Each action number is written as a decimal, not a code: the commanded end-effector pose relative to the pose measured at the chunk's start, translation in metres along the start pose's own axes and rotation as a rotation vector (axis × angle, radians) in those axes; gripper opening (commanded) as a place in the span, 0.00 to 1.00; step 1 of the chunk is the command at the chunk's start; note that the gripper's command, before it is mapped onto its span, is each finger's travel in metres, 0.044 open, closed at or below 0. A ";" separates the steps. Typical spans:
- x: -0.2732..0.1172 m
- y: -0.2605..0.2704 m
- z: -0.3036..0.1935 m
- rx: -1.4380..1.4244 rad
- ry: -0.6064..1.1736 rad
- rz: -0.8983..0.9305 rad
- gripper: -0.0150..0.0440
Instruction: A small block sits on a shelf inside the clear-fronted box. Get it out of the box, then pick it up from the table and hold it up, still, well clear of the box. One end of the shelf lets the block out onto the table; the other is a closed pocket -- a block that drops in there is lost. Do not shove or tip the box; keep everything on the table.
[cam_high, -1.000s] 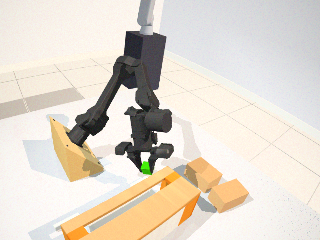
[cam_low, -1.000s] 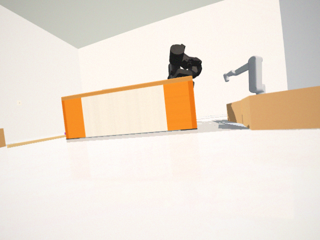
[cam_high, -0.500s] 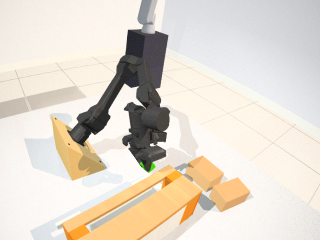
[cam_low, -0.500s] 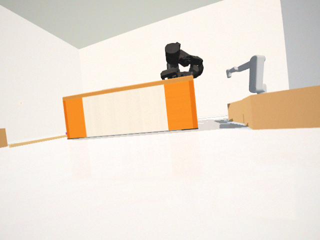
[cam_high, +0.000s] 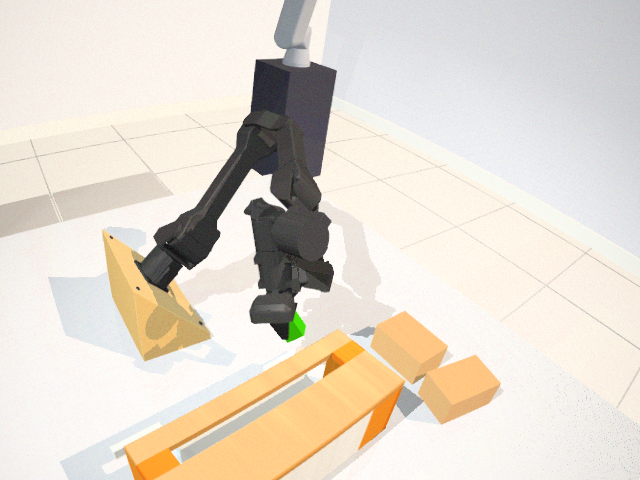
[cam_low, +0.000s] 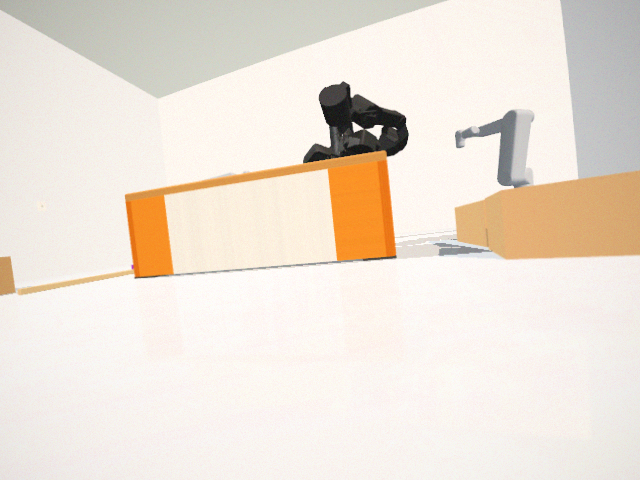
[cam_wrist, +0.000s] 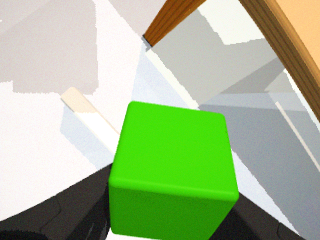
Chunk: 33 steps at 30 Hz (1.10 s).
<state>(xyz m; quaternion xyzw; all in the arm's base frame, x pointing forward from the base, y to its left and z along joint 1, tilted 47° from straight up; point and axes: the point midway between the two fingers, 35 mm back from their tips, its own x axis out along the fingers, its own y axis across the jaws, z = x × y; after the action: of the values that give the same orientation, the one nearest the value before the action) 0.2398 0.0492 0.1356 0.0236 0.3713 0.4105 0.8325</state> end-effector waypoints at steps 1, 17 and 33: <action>-0.003 -0.002 0.000 0.153 -0.005 0.007 0.25; -0.016 -0.003 -0.004 0.852 -0.012 0.041 0.25; -0.029 -0.004 -0.005 1.553 -0.011 0.090 0.25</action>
<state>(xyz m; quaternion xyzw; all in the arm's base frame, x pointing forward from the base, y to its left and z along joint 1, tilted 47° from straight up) 0.2272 0.0269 0.1459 0.5825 0.5453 0.0917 0.5958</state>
